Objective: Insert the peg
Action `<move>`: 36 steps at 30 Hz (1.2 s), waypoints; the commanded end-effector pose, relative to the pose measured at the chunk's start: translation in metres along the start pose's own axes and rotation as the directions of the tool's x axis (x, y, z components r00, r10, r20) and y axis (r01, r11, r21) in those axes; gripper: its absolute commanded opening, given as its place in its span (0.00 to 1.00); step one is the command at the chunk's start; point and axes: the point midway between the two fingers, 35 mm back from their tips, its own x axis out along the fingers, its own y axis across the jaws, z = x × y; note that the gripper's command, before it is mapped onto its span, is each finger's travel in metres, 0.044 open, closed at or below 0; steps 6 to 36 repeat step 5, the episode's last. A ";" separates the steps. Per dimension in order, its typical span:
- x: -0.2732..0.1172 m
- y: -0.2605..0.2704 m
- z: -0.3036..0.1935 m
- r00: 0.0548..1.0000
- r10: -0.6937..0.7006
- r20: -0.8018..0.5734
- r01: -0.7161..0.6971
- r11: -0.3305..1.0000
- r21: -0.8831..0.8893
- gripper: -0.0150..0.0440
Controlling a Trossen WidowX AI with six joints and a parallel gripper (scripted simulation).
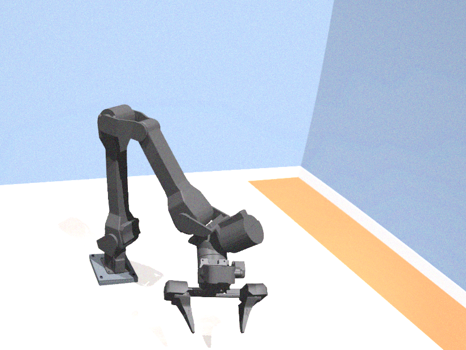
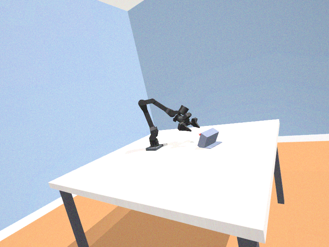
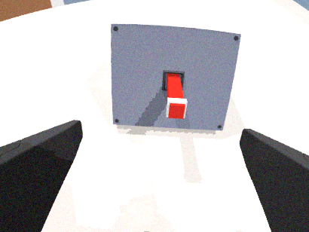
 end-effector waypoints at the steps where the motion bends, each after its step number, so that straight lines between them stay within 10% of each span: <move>1: -0.006 -0.001 0.002 1.000 -0.001 0.007 0.001 1.000 0.010 1.00; 36: -0.012 0.000 0.004 1.000 -0.001 0.007 0.001 1.000 0.010 1.00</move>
